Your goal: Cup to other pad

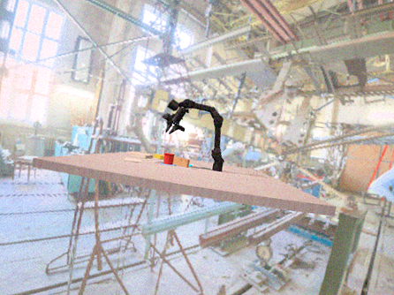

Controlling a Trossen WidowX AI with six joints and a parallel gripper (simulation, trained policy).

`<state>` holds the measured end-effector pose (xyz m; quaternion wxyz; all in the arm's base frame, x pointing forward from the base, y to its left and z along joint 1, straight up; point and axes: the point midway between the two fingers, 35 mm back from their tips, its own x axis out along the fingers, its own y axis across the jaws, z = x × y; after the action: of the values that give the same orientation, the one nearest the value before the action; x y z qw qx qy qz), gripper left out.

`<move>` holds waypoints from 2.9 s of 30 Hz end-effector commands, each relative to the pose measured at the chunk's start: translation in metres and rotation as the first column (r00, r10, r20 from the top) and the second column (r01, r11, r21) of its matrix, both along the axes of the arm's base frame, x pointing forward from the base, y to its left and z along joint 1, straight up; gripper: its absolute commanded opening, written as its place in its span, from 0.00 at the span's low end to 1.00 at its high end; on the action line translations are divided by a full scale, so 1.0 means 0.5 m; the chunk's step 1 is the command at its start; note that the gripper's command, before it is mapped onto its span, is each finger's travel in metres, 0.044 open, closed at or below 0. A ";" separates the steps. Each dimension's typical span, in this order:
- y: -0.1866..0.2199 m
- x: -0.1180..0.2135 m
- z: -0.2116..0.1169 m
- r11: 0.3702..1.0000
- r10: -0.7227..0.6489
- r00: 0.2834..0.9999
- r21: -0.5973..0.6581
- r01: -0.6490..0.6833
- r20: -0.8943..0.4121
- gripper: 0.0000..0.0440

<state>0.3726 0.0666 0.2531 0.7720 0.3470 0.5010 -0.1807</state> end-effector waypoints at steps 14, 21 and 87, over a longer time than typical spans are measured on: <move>-0.008 -0.025 -0.095 0.998 -0.037 0.965 -0.065 0.020 -0.259 0.30; -0.013 -0.038 -0.137 0.995 -0.056 0.935 -0.098 0.023 -0.351 0.32; -0.052 -0.120 -0.274 0.988 -0.054 0.869 -0.151 -0.024 -0.492 0.00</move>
<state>0.3137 0.0435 0.1043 0.6372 0.2191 0.6725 -0.3062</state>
